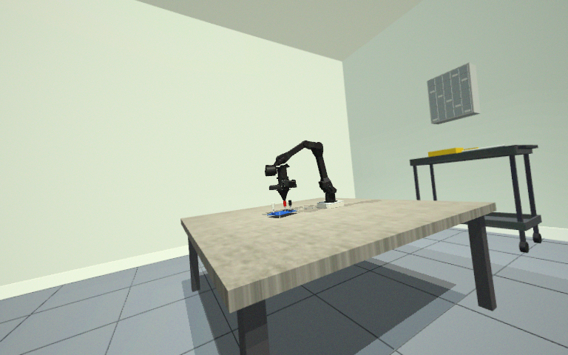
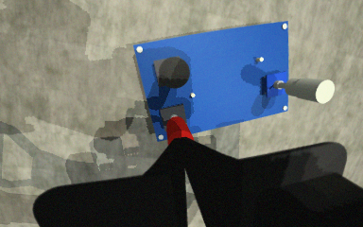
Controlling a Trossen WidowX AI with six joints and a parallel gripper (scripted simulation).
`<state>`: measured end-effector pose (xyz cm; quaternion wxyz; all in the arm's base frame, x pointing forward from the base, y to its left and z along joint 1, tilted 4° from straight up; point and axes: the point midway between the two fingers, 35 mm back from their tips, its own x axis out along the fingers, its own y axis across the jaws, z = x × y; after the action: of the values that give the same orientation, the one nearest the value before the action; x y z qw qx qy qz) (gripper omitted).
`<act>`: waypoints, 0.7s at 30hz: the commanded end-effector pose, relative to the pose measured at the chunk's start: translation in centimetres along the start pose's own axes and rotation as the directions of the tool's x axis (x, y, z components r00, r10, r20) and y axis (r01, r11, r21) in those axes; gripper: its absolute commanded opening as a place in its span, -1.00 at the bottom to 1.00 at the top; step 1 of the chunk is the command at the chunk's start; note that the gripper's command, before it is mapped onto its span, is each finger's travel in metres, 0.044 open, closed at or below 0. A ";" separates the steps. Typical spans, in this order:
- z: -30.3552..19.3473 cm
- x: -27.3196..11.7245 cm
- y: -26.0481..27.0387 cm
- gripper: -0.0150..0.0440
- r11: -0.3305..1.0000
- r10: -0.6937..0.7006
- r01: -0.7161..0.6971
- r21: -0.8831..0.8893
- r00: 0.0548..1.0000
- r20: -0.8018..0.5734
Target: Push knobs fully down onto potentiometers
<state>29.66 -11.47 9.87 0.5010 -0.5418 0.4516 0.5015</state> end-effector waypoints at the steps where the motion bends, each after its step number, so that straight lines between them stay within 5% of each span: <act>1: 0.0 0.5 -0.1 -0.49 1.000 -0.002 0.002 0.004 1.000 0.005; 21: 0.0 1.4 -0.1 -0.49 1.000 -0.002 0.002 0.004 1.000 0.005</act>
<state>29.63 -11.45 9.51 0.5014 -0.5423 0.4515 0.5007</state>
